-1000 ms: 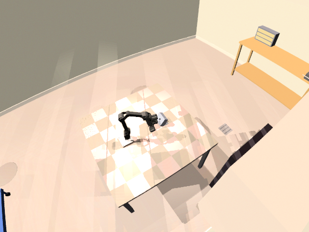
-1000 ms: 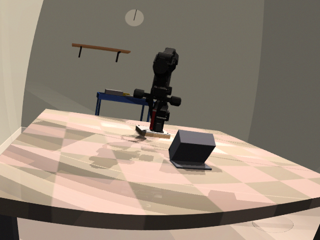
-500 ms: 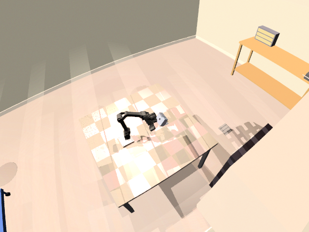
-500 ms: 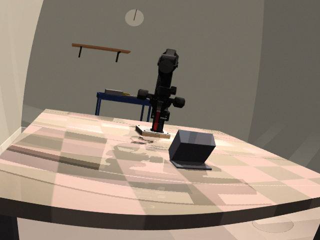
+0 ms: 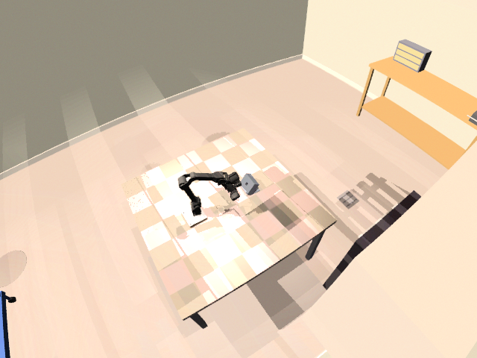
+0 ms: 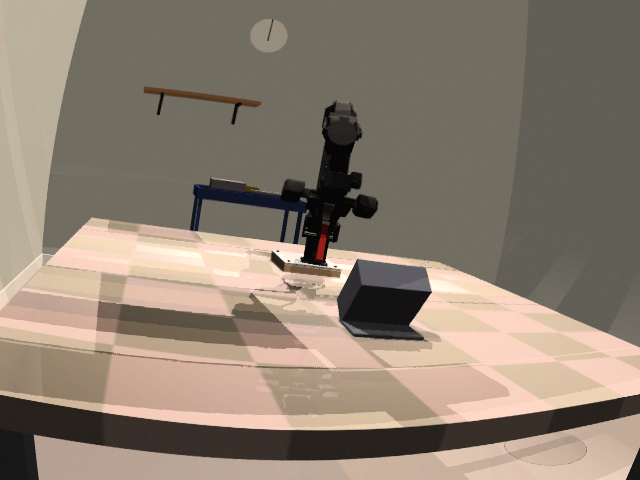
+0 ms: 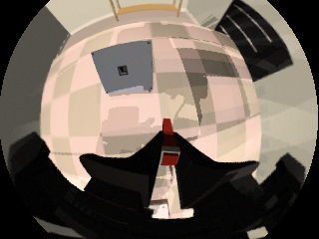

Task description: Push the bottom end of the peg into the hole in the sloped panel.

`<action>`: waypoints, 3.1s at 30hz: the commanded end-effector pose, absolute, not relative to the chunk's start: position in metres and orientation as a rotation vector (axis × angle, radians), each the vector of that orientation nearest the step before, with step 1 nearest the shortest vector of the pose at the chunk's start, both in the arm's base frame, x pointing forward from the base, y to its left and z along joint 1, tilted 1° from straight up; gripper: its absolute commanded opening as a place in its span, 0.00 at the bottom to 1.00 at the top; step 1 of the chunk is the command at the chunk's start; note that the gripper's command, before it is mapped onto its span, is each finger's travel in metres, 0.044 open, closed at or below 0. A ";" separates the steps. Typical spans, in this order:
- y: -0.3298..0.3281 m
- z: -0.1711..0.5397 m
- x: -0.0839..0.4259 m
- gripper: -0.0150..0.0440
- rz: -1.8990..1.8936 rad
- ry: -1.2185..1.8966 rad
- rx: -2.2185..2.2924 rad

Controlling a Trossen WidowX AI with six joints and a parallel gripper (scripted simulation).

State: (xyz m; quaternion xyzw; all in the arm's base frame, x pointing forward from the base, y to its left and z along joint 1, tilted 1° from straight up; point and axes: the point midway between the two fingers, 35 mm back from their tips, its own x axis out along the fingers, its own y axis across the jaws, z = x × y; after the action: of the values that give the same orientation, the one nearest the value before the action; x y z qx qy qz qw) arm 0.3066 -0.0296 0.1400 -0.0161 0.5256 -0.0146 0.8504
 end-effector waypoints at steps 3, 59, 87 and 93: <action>-0.023 0.141 0.308 0.25 -0.024 1.065 -0.039; 0.036 0.156 0.315 0.25 0.102 0.706 -0.046; 0.050 0.141 0.344 0.25 0.127 0.647 -0.040; 0.053 0.137 0.349 0.25 0.132 0.635 -0.038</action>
State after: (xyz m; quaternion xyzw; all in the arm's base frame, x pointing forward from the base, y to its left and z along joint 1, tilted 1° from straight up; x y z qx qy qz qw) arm 0.3461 0.0521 0.1402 -0.0205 0.3139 0.0656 0.9470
